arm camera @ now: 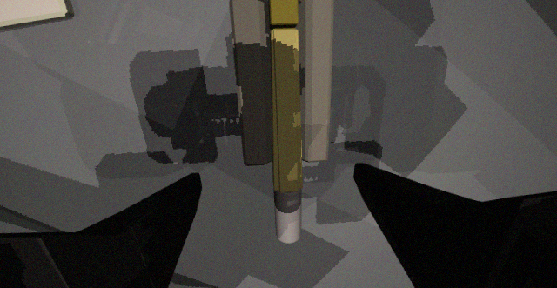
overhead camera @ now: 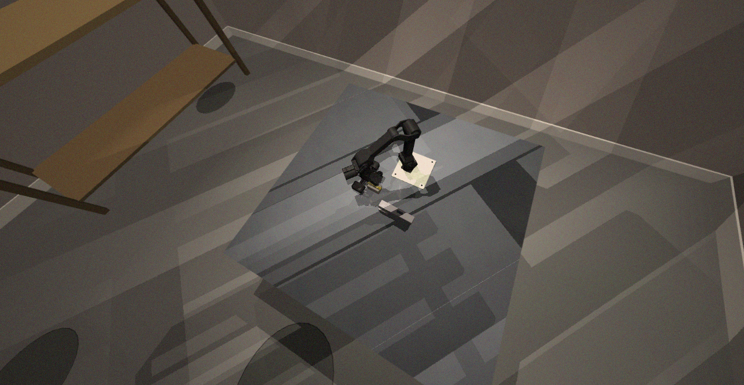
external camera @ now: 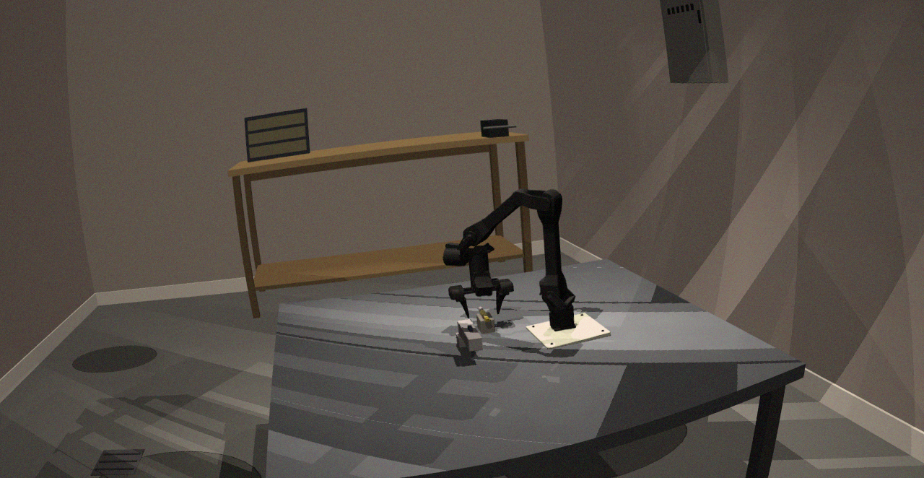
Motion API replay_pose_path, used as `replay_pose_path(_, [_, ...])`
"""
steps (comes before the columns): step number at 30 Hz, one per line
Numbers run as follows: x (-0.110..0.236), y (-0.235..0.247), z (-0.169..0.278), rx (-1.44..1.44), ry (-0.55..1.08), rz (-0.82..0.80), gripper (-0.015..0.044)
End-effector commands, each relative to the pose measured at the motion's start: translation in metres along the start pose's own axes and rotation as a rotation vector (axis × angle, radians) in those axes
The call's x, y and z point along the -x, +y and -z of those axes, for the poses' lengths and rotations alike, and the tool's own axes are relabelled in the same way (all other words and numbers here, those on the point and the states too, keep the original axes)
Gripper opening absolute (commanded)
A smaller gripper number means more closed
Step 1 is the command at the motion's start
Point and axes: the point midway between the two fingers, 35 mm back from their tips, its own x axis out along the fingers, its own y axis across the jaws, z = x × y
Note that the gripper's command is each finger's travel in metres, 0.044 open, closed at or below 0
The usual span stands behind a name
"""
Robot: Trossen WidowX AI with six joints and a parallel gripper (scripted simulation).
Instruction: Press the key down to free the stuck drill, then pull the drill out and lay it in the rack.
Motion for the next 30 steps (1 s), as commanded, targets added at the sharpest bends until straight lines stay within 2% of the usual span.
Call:
replay_pose_path(1, [0.018,-0.001,0.0,0.005,0.002,0.01,0.044])
replay_pose_path(10, [0.06,-0.002,0.001,0.005,0.003,0.01,0.044])
replay_pose_path(13, [0.056,-0.005,0.005,-0.01,0.044,0.031,0.044])
replay_pose_path(16, [0.072,-0.033,-0.002,-0.045,0.106,0.151,0.044])
replay_pose_path(21, [0.105,-0.083,-0.044,-0.089,0.072,0.376,0.044])
replay_pose_path(30, [0.184,-0.137,-0.15,-0.134,-0.194,0.727,0.044])
